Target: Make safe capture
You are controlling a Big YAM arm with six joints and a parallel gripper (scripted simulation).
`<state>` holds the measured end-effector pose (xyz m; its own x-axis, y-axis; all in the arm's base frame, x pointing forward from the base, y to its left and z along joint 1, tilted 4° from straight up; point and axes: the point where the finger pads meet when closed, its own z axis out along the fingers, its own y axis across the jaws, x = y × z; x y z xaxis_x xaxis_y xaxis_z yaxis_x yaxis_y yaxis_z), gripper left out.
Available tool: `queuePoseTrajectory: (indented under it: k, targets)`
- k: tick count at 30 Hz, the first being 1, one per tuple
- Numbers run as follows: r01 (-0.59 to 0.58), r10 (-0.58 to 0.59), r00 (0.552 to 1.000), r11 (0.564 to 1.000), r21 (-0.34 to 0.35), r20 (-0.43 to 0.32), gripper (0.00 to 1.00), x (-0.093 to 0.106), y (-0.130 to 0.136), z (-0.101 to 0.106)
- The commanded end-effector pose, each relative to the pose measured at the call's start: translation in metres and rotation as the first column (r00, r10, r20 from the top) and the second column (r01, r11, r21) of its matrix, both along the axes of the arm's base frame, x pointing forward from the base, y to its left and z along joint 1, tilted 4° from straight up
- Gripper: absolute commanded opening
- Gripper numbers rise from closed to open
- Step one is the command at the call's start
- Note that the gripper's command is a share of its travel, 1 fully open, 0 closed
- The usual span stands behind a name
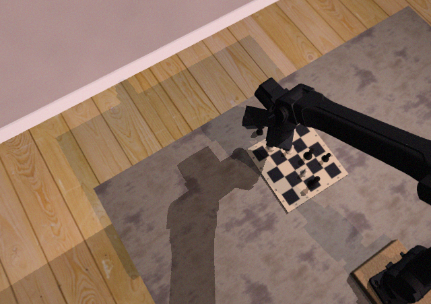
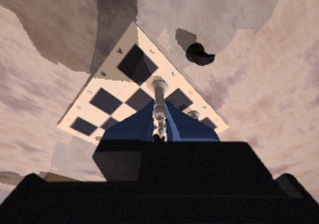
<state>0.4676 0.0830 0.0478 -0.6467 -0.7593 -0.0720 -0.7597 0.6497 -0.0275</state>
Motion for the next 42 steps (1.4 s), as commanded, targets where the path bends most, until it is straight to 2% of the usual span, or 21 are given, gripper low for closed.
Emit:
queuePoseTrajectory:
  k: [1, 13, 21, 42]
  targets:
    - [0.011, -0.011, 0.999, 1.000, 0.011, 0.038, 0.00, 0.002, 0.002, 0.010]
    - [0.011, -0.011, 0.999, 1.000, 0.009, 0.031, 0.00, 0.002, 0.002, 0.006]
    - [0.011, -0.011, 1.000, 1.000, 0.005, 0.005, 0.00, 0.000, 0.002, -0.009]
    - [0.010, -0.010, 1.000, 1.000, 0.007, 0.015, 0.00, 0.001, 0.002, -0.005]
